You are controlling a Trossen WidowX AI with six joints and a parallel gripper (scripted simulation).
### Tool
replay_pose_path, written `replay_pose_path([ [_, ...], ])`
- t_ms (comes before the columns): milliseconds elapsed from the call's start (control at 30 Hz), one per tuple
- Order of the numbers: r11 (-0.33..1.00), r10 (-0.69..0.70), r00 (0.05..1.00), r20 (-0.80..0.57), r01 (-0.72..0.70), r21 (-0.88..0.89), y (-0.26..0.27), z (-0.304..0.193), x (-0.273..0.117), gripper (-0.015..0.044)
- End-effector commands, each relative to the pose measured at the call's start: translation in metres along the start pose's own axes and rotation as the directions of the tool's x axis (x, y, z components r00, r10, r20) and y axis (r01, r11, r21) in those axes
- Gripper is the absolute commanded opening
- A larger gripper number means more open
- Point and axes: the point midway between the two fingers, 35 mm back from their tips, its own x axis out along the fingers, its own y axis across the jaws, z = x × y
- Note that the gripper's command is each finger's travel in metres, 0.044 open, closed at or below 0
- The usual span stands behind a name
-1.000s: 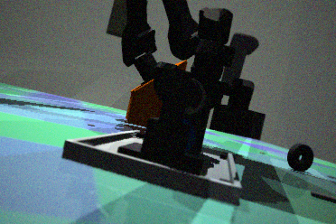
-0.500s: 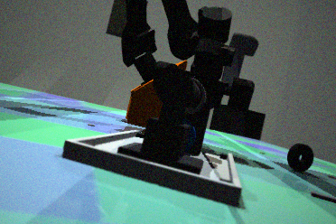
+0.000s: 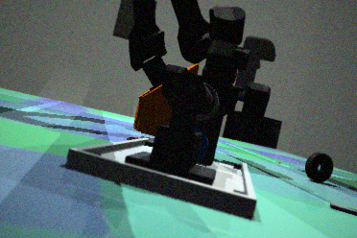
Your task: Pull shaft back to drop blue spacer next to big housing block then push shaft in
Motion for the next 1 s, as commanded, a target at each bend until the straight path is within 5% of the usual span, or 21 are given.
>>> replay_pose_path([
  [0, 1.0, 0.005, 1.0, 0.005, -0.005, 0.004, 0.0017, 0.0039, 0.0015, 0.0],
  [967, 1.0, 0.004, 1.0, 0.006, -0.005, 0.004, 0.0009, 0.0086, 0.0066, 0.0],
])
